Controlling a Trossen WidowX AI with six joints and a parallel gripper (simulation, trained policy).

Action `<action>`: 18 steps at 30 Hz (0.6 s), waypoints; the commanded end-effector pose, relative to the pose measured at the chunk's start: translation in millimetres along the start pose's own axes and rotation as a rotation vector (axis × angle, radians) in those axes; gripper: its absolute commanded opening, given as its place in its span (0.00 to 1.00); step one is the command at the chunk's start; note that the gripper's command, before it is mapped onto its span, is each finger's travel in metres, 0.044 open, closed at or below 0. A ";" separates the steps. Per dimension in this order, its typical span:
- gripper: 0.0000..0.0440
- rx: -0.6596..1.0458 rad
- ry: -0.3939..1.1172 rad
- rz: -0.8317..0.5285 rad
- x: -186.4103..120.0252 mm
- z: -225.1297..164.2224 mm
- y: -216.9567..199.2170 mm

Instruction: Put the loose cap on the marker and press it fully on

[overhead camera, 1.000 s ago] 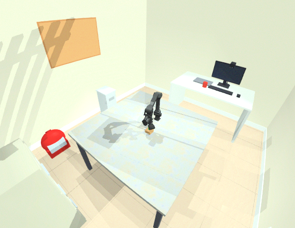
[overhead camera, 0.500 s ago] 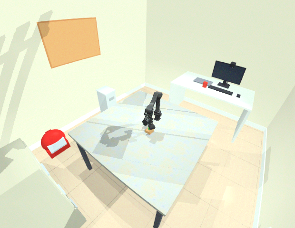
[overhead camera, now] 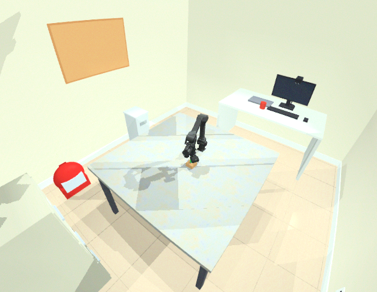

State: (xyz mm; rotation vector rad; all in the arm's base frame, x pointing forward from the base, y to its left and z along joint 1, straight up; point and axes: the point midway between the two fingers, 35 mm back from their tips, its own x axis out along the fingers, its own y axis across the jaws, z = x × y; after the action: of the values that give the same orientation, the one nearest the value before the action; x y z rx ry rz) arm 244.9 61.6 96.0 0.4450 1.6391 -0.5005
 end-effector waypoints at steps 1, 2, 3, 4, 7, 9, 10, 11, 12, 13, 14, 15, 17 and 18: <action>0.18 0.005 0.006 -0.061 15.3 3.0 -10.5; 0.19 0.004 0.006 -0.061 15.4 3.1 -10.6; 0.19 0.004 0.005 -0.061 15.4 3.2 -10.6; 0.19 0.003 0.005 -0.061 15.5 3.3 -10.6; 0.20 0.001 0.004 -0.061 15.6 3.6 -10.7; 0.21 -0.001 0.003 -0.061 15.6 3.7 -10.8; 0.21 -0.001 0.002 -0.061 15.7 3.8 -10.9; 0.22 -0.002 0.002 -0.061 15.7 3.9 -10.9; 0.22 -0.002 0.002 -0.061 15.7 4.0 -10.9; 0.23 -0.003 0.001 -0.061 15.7 4.0 -10.9; 0.23 -0.004 0.001 -0.061 15.8 4.1 -11.0; 0.23 -0.004 0.000 -0.061 15.8 4.2 -11.0; 0.24 -0.006 0.000 -0.061 15.9 4.3 -11.1; 0.24 -0.006 0.000 -0.061 15.9 4.3 -11.1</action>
State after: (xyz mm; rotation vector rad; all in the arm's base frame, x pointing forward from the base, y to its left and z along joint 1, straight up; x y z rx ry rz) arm 245.6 61.0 94.6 0.4315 1.6351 -0.4881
